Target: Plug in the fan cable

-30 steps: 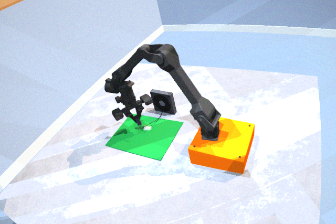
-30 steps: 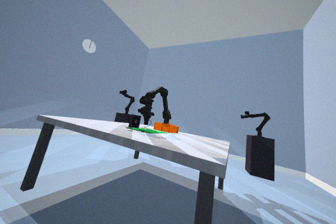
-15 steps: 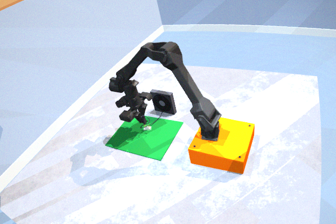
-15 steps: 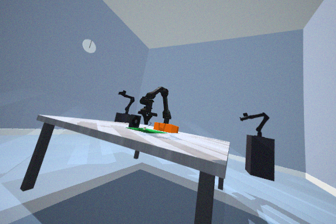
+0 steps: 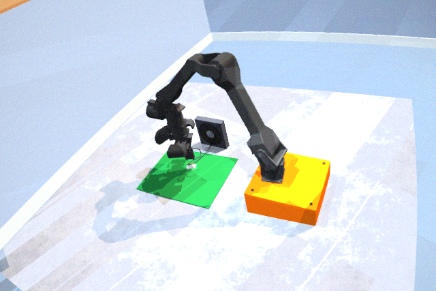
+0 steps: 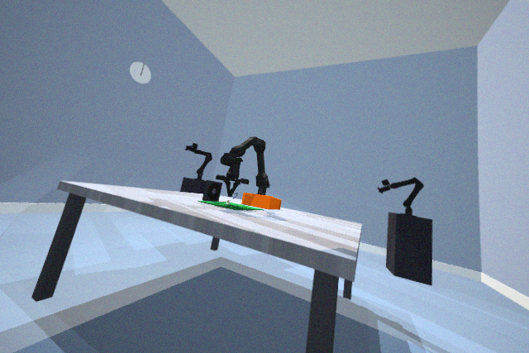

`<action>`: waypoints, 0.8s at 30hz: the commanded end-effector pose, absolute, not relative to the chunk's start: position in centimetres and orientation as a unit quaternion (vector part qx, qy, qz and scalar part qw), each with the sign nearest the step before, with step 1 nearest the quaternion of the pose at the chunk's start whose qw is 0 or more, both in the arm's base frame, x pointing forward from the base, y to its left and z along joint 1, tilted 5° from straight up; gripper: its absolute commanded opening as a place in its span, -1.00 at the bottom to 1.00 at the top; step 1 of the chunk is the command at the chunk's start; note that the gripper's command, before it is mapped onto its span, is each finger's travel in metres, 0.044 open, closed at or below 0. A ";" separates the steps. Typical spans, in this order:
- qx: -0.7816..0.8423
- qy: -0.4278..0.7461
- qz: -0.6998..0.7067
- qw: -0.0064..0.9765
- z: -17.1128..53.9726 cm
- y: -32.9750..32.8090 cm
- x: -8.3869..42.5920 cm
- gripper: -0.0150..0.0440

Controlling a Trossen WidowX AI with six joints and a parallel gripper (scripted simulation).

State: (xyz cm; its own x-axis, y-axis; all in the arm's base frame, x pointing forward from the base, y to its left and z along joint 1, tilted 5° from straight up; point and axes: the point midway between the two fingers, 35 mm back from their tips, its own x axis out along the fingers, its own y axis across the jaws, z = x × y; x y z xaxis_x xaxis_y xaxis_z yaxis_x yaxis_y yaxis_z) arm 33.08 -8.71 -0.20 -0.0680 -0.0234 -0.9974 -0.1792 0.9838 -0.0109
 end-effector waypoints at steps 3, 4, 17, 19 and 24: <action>-0.081 0.723 0.063 0.683 0.2 -8.8 33.2 -0.49; -0.081 0.723 0.064 0.683 0.2 -8.8 33.3 -0.49; -0.083 0.723 0.066 0.683 0.3 -8.8 33.9 -0.49; -0.082 0.723 0.065 0.683 0.3 -8.7 34.0 -0.49; -0.082 0.723 0.065 0.683 0.3 -8.7 34.0 -0.49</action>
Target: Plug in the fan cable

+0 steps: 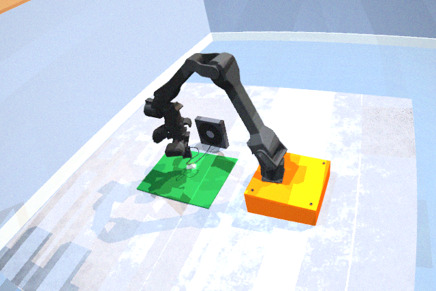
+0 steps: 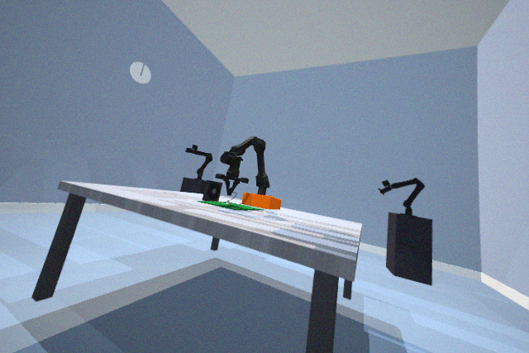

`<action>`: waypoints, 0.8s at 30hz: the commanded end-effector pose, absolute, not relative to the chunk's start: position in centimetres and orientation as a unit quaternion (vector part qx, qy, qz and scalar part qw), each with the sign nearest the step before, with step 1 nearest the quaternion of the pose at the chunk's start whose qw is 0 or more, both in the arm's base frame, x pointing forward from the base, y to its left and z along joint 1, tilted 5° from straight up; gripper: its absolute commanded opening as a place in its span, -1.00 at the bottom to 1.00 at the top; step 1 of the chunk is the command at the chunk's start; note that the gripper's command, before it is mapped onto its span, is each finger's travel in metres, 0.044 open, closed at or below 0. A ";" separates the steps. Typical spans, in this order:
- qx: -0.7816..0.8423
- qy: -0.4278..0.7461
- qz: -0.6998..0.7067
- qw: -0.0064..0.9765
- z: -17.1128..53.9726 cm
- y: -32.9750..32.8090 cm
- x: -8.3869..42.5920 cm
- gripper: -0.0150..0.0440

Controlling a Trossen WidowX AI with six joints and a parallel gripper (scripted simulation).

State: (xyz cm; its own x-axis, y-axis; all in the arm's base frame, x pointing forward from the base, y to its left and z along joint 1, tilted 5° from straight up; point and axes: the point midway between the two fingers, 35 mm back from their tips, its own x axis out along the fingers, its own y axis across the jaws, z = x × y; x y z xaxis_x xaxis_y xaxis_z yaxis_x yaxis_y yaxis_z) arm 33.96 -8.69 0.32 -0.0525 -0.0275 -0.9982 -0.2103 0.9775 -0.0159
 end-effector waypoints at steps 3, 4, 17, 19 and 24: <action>-0.082 0.723 0.065 0.683 -0.4 -8.7 34.0 -0.49; -0.081 0.723 0.064 0.683 -0.9 -8.7 33.9 -0.49; -0.080 0.723 0.063 0.683 -1.9 -8.8 33.8 -0.49; -0.079 0.723 0.062 0.683 -1.9 -8.8 33.8 -0.49; -0.079 0.723 0.061 0.683 -1.9 -8.8 33.8 -0.49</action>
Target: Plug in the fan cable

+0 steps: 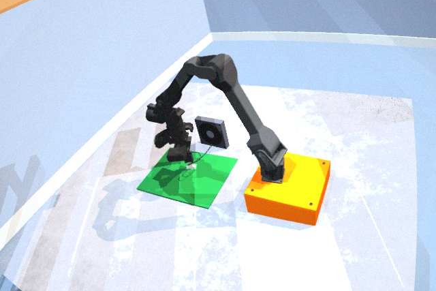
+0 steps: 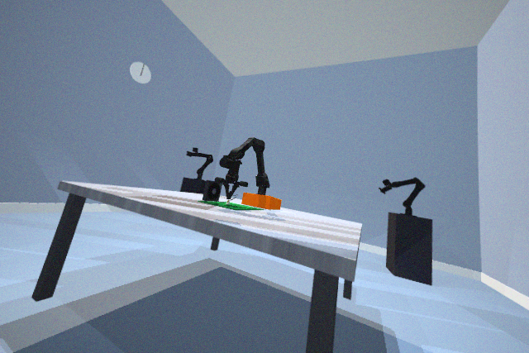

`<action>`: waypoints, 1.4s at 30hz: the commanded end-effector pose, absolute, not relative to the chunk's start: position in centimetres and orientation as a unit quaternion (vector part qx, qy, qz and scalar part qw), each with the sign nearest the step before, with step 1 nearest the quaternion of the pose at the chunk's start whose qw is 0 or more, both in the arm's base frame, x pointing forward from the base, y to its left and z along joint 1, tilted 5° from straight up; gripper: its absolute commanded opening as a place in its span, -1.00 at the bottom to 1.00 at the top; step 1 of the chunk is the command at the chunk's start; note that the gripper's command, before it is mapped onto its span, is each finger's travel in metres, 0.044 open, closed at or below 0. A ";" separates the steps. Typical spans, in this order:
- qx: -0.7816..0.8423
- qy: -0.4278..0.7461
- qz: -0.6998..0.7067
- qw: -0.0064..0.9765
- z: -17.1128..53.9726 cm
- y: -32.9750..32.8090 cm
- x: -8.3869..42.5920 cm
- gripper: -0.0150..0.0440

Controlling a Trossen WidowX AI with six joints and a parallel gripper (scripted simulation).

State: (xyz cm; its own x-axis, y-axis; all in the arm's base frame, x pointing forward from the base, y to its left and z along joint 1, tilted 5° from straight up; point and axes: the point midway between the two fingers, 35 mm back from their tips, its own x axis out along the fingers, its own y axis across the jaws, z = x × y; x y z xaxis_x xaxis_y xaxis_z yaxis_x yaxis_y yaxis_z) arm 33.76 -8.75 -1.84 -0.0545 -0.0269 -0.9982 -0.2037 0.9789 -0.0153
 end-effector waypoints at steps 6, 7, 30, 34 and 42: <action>-0.079 0.723 0.061 0.683 -1.9 -8.8 33.8 -0.49; -0.079 0.723 0.061 0.683 -1.9 -8.8 33.8 -0.49; -0.079 0.723 0.062 0.683 -2.4 -8.8 33.7 -0.49; -0.080 0.723 0.062 0.683 -2.5 -8.9 33.7 -0.49; -0.080 0.723 0.063 0.683 -2.6 -8.9 33.7 -0.49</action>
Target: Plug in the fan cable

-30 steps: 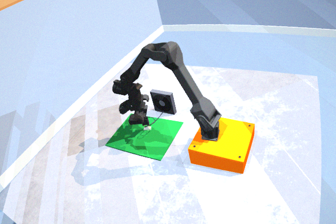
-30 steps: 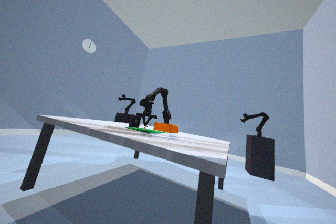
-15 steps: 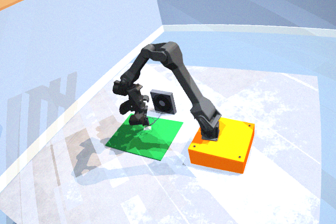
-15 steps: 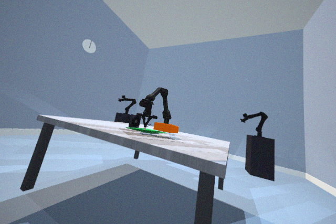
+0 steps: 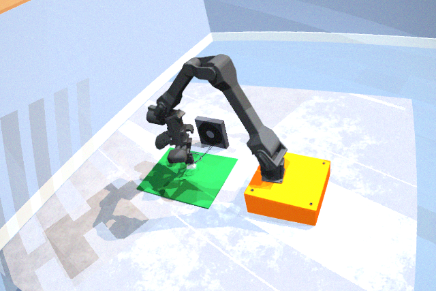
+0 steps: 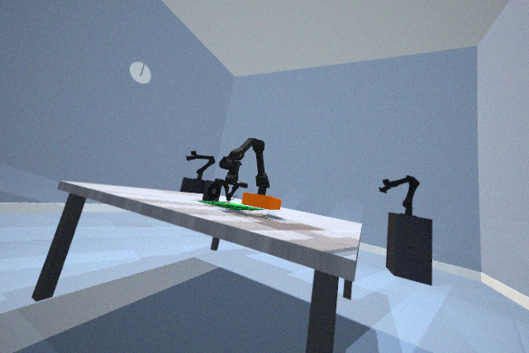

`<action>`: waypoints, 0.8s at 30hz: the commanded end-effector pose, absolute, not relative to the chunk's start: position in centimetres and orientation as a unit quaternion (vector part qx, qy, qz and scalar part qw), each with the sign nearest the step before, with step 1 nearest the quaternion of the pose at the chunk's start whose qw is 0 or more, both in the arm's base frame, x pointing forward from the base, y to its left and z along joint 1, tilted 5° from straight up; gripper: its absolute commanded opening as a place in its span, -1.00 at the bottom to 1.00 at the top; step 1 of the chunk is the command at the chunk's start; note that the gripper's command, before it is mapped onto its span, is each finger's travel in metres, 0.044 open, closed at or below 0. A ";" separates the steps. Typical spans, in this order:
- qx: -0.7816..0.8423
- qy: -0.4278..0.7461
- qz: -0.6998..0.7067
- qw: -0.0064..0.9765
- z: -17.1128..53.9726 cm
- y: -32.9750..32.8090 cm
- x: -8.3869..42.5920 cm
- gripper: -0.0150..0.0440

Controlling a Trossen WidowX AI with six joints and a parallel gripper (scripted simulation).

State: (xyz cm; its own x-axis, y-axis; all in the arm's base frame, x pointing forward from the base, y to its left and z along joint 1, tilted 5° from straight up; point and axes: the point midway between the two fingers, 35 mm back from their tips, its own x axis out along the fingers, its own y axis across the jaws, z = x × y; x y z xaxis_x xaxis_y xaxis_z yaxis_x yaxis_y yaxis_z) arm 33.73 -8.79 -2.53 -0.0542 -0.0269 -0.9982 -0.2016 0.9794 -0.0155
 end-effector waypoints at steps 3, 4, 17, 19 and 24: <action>-0.080 0.723 0.063 0.683 -2.7 -8.9 33.7 -0.49; -0.080 0.723 0.063 0.683 -2.8 -8.9 33.7 -0.49; -0.080 0.723 0.063 0.683 -3.6 -8.9 33.7 -0.49; -0.080 0.723 0.063 0.683 -3.8 -8.9 33.7 -0.49; -0.080 0.723 0.063 0.683 -4.0 -8.9 33.7 -0.49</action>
